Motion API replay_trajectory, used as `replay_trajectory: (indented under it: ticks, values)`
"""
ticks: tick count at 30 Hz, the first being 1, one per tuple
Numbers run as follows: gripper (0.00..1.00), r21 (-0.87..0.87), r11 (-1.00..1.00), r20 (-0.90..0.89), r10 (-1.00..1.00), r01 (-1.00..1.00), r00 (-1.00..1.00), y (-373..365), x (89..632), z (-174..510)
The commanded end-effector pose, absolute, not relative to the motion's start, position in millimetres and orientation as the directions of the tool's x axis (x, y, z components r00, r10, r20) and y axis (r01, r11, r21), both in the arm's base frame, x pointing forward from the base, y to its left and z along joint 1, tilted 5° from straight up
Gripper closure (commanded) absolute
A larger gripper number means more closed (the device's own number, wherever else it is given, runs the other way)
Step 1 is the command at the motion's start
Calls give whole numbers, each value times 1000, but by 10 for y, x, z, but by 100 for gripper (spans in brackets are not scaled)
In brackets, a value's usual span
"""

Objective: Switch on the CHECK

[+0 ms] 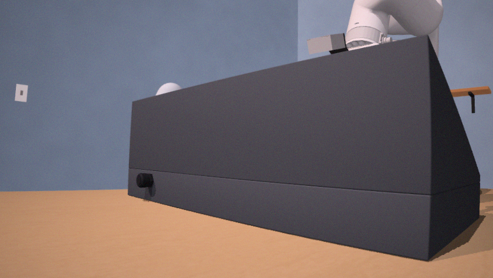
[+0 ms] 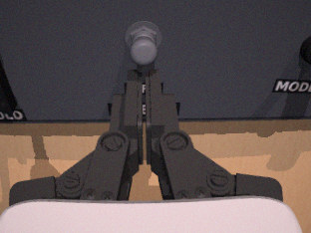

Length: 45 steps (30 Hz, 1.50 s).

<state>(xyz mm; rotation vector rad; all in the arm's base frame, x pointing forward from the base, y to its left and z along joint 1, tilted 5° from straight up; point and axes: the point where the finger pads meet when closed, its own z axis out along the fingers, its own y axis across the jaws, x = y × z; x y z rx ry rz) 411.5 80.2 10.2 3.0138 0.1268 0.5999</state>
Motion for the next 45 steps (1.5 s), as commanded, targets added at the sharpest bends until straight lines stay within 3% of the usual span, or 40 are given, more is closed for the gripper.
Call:
replay_trajectory:
  ticks: [1,45]
  values:
    - [100,80,-995,382,93,68,920,807,4127,113]
    - [100,80,-995,382,93,68,919,804,3919,261]
